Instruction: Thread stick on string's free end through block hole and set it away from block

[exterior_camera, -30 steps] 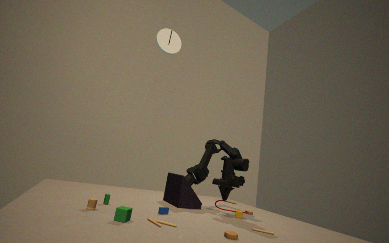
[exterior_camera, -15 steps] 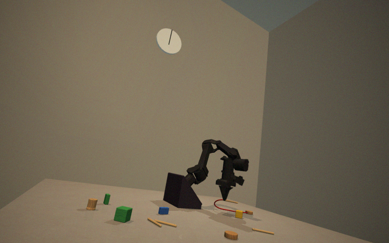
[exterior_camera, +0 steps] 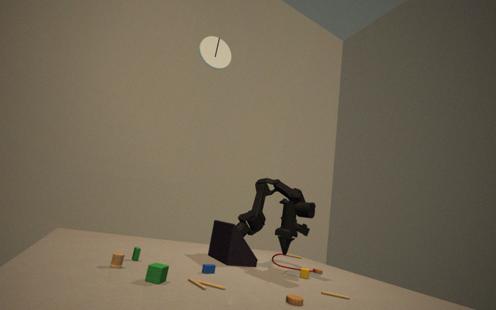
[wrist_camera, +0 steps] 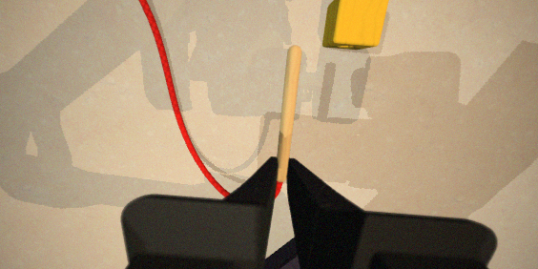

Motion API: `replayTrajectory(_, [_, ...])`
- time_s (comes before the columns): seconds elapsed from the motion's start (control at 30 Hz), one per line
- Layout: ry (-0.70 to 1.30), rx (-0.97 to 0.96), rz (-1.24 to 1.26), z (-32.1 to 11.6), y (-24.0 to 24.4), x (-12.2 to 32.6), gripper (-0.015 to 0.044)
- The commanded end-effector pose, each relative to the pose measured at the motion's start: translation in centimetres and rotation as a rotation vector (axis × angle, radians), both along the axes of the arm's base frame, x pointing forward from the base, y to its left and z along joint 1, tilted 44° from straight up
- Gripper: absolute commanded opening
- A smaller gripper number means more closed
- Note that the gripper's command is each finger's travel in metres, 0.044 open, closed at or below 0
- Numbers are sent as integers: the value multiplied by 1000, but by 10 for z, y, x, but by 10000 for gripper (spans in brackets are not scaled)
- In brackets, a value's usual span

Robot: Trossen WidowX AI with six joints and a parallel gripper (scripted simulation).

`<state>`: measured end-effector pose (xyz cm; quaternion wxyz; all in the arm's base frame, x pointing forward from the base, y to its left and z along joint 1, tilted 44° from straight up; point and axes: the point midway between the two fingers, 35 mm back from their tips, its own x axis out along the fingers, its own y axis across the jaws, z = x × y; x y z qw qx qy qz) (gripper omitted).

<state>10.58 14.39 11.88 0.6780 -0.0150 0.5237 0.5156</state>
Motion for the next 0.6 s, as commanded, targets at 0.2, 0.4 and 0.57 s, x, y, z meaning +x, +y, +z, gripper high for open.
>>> replayTrajectory(0.2, [0, -4, 2, -6, -9, -9, 0])
replayTrajectory(0.4, [1, -6, 3, -10, -14, -13, 0])
replayTrajectory(0.57, [1, -8, 3, -12, -18, -18, 0])
